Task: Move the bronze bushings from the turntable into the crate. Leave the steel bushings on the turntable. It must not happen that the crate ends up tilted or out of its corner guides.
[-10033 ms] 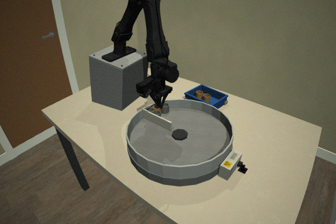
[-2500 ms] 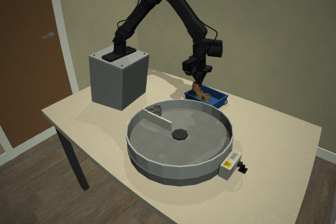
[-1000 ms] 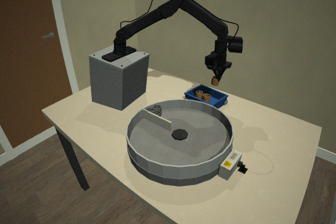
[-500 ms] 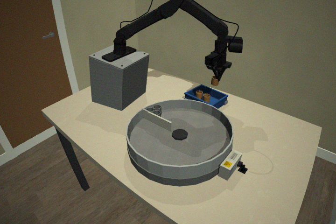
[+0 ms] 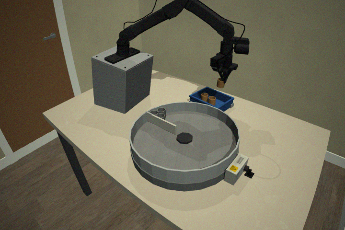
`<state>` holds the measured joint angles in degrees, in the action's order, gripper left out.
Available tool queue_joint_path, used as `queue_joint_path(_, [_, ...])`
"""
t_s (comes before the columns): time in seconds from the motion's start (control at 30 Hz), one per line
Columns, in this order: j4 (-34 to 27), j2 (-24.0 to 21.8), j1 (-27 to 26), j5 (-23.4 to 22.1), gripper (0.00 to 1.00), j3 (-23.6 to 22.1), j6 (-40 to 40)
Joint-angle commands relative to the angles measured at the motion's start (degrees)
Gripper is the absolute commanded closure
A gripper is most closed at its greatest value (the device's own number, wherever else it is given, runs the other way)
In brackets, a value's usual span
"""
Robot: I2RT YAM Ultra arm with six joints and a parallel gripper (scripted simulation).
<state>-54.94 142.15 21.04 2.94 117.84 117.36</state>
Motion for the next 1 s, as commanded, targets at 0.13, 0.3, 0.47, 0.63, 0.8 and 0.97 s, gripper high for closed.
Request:
queue_joint_path(0.13, [-1.36, -0.87, 0.51, 0.74, 1.0, 2.1, 0.49])
queue_joint_path(0.3, [-1.34, -0.83, 0.91, 0.77, 1.0, 2.06, 0.71])
queue_joint_path(0.47, [-1.34, -0.83, 0.91, 0.78, 1.0, 2.07, 0.6])
queue_joint_path(0.63, [-1.34, -0.83, 0.91, 0.78, 1.0, 2.07, 0.6])
queue_joint_path(0.8, [-1.34, -0.83, 0.91, 0.78, 1.0, 2.07, 0.6])
queue_joint_path(0.97, [-1.34, -0.83, 0.91, 0.78, 1.0, 2.07, 0.6])
